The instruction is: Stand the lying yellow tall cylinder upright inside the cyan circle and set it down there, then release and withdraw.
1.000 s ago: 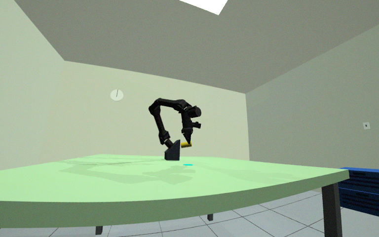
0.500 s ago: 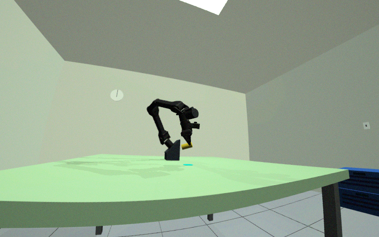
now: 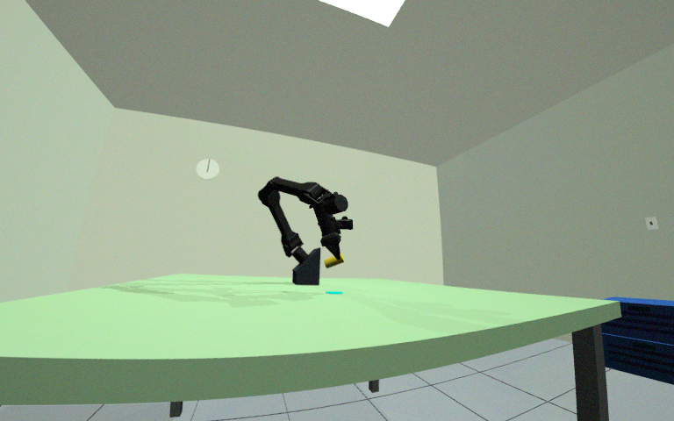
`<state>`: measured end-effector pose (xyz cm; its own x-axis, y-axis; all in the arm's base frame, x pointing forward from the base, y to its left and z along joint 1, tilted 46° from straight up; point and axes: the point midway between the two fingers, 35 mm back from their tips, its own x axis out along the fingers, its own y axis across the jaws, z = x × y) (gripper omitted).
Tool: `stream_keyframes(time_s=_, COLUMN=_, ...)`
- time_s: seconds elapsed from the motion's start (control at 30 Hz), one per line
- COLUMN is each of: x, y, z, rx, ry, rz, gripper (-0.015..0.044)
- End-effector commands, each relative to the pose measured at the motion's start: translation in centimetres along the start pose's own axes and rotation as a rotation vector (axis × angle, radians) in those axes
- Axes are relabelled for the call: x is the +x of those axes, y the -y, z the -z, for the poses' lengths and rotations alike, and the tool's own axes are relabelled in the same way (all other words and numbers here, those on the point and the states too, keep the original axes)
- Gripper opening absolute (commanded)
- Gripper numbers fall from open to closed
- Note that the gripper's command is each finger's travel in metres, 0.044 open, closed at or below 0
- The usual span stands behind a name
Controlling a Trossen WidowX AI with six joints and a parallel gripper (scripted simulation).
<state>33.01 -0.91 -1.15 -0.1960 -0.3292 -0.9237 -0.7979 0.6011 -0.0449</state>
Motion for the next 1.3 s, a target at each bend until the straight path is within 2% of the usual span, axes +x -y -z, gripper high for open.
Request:
stream_keyframes(time_s=0.0, x=0.03, y=-0.07, z=-0.01, rx=-0.006, ry=0.028, rz=-0.01, gripper=0.0105)
stream_keyframes(time_s=1.27, x=0.59, y=-0.07, z=0.09, rx=-0.027, ry=0.304, rz=-0.081, gripper=0.0105)
